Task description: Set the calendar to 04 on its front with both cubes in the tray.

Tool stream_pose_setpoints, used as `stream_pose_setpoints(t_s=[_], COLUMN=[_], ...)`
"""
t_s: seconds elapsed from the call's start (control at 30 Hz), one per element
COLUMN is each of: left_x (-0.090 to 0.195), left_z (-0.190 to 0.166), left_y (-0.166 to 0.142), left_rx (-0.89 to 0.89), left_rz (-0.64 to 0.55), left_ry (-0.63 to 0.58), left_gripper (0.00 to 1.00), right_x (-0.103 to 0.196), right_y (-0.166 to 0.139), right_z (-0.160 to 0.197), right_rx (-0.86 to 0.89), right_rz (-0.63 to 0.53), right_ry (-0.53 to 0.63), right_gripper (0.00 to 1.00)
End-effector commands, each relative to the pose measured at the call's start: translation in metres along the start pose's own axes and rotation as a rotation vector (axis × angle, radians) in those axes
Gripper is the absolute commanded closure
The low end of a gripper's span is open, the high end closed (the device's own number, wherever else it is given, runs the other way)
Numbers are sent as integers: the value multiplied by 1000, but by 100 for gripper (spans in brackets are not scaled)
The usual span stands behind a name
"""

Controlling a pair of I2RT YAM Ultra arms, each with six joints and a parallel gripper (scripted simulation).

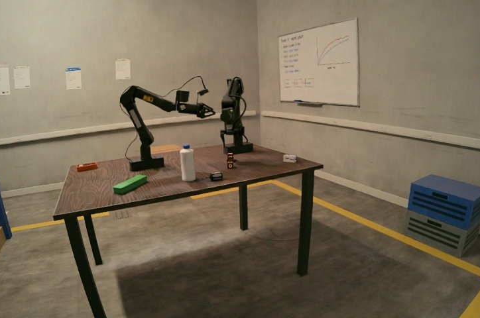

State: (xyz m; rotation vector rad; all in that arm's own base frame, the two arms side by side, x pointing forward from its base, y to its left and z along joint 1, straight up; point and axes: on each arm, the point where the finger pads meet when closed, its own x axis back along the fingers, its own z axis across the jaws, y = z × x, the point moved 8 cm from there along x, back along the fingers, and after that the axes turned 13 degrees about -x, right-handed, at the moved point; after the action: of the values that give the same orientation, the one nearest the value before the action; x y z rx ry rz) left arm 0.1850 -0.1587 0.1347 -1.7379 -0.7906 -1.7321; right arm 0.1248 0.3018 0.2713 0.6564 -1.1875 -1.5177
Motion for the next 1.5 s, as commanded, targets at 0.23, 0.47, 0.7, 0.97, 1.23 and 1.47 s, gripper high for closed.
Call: stream_pose_setpoints(t_s=[0.23,0.47,0.7,0.97,1.23,1.47], left_x=[25,35,37,26,11,-7], left_z=[-3,9,30,44,47,43], left_y=[-7,12,63,99,113,130], left_rx=[0,18,-273,-618,-904,-1202], left_rz=[37,-90,-190,-148,-60,-25], left_ry=[-2,5,64,128,112,60], left_gripper=[36,45,45,45,45,45], right_x=[0,1,7,7,5,1], right_y=[18,22,15,9,8,8], right_z=[7,3,8,22,30,37], right_rx=[7,-20,-88,-136,-167,-190], right_rz=[-59,-86,-121,-153,-174,-189], right_ry=[21,-68,-344,-552,-679,-769], right_gripper=[0,0,0,0,0,0])
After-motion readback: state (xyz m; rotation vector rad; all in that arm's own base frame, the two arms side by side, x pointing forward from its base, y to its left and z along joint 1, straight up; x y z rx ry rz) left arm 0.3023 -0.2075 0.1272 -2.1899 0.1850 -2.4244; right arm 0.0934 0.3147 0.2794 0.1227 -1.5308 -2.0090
